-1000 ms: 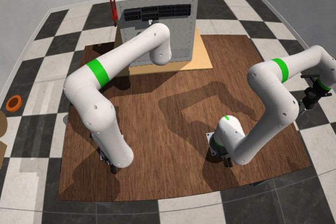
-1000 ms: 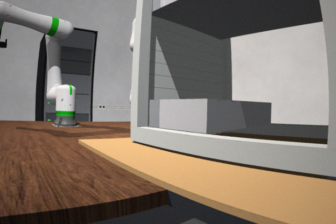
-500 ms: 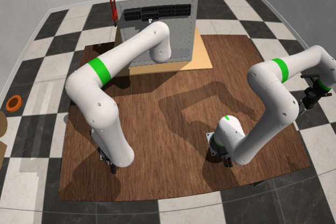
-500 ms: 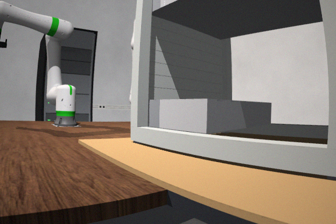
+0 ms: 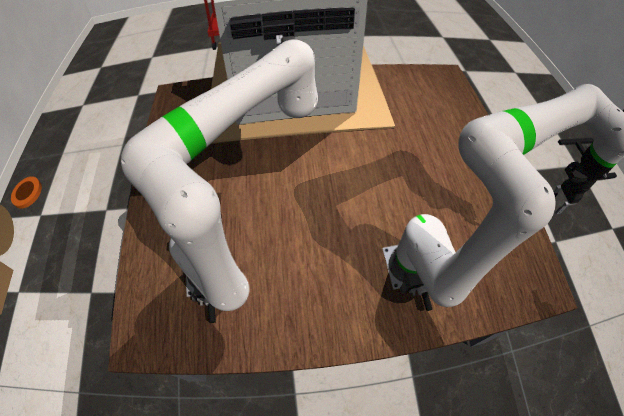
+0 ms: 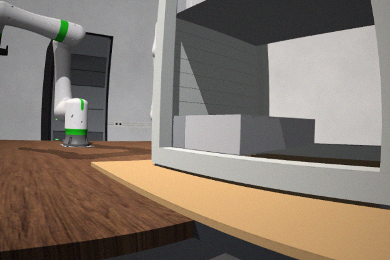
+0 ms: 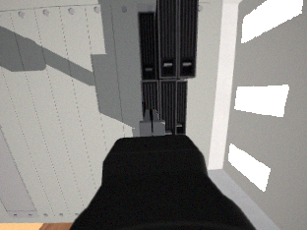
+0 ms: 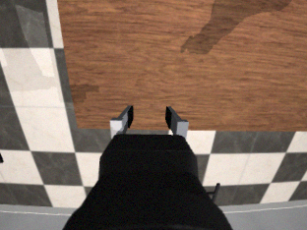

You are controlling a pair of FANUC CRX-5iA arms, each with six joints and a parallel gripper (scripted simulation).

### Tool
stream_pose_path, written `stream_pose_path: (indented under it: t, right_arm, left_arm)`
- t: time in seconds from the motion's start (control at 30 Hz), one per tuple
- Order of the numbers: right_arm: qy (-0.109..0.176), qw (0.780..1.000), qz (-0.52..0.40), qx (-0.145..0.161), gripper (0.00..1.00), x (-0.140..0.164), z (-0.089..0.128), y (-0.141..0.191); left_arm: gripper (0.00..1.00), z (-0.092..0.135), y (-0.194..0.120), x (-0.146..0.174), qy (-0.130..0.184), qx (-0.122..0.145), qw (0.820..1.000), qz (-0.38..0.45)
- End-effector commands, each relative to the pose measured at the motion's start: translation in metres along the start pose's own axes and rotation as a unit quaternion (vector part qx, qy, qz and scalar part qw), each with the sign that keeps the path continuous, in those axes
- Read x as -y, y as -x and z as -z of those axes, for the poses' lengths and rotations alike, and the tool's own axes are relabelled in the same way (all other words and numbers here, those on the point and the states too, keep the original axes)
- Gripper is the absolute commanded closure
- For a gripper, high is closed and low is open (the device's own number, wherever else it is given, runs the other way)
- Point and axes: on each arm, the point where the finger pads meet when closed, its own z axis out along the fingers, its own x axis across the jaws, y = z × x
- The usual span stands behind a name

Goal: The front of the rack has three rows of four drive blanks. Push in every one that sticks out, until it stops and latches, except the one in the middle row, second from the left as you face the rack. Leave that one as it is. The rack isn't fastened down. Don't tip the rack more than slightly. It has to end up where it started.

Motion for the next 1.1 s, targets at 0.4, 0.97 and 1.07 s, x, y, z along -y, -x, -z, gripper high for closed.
stream_pose_path:
  t: [0.4, 0.97, 1.07]
  right_arm:
    - [0.001, 1.000, 0.000, 0.000, 0.00, 0.000, 0.001, 0.000]
    - [0.001, 1.000, 0.000, 0.000, 0.00, 0.000, 0.001, 0.000]
    - [0.001, 1.000, 0.000, 0.000, 0.00, 0.000, 0.001, 0.000]
  left_arm:
    - [1.00, -0.003, -0.001, 0.000, 0.000, -0.001, 1.000, 0.001]
    - [1.00, -0.010, -0.002, 0.000, 0.000, -0.001, 1.000, 0.001]
    - [1.00, -0.014, -0.002, 0.000, 0.000, -0.001, 1.000, 0.001]
